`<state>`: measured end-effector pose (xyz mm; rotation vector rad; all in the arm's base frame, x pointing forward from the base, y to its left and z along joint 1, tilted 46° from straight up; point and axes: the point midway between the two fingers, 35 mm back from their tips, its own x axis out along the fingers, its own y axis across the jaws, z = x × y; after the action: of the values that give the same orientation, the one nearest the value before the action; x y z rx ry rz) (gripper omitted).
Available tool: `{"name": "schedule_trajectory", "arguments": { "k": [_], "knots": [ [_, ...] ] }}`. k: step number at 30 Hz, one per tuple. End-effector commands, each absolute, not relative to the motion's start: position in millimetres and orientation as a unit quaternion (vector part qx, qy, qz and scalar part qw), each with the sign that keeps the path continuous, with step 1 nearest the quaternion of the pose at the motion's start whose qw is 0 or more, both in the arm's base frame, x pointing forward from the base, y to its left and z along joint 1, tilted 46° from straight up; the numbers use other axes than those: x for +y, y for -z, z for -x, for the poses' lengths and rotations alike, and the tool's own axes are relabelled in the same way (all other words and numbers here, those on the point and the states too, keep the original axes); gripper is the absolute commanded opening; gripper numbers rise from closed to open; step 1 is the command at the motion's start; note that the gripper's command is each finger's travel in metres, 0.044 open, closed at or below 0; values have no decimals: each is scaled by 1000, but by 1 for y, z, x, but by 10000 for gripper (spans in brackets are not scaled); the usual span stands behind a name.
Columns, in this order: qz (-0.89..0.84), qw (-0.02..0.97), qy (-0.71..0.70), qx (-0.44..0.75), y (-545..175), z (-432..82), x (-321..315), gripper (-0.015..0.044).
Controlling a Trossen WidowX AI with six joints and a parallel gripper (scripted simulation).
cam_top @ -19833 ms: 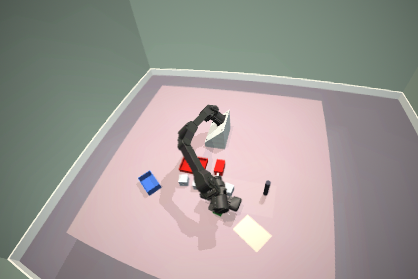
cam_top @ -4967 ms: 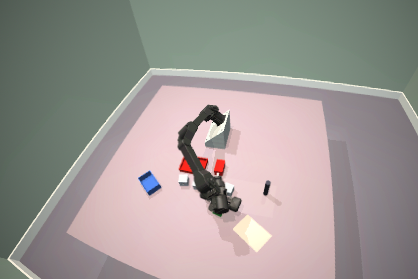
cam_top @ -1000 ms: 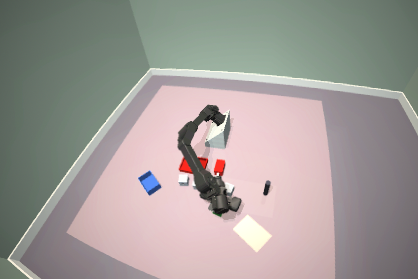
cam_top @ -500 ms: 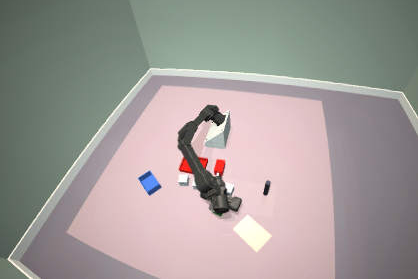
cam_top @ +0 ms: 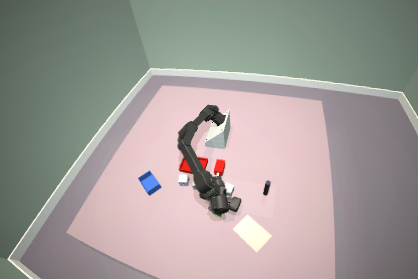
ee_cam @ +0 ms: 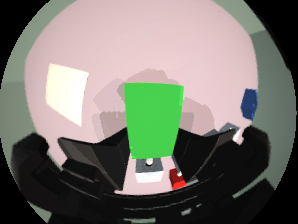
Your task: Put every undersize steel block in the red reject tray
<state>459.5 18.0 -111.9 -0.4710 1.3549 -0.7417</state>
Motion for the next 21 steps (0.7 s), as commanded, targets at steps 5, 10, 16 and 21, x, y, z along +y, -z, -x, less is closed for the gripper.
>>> {"name": "schedule_trajectory", "arguments": {
  "k": [5, 10, 16, 21],
  "knots": [
    [213, 693, 331, 604, 114, -458, 19, 0],
    [213, 693, 331, 604, 113, -457, 19, 0],
    [213, 694, 331, 604, 111, -459, 20, 0],
    [213, 694, 331, 604, 110, -461, 20, 0]
  ]
}}
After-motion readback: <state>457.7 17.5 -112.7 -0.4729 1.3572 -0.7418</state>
